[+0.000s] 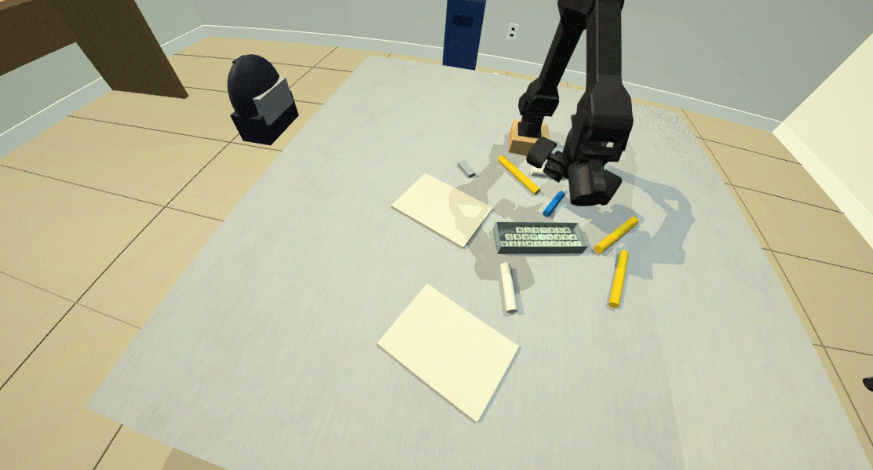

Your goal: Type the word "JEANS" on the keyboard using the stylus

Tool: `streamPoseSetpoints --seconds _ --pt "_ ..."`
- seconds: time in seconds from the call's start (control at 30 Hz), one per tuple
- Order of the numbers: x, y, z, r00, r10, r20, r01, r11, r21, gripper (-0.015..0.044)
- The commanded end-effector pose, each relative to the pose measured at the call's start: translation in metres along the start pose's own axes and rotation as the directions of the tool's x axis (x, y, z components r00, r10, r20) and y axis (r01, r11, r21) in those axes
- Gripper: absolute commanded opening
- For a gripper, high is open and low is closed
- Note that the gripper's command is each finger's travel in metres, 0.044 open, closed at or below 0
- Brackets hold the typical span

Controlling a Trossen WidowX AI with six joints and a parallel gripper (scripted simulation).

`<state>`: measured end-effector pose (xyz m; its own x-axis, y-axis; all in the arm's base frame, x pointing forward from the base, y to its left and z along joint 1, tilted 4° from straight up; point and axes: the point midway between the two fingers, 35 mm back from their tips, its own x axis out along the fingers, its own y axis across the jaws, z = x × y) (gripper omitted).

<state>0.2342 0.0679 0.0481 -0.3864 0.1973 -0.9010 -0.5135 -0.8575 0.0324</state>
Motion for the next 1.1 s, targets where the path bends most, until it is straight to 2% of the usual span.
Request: streamPoseSetpoints --seconds 0.0,1.07 --pt "0.004 0.001 -0.002 1.0 -0.001 0.004 0.001 1.0 -0.004 0.015" --pt "0.032 0.0 -0.016 1.0 -0.001 0.004 0.001 1.0 -0.004 0.015"
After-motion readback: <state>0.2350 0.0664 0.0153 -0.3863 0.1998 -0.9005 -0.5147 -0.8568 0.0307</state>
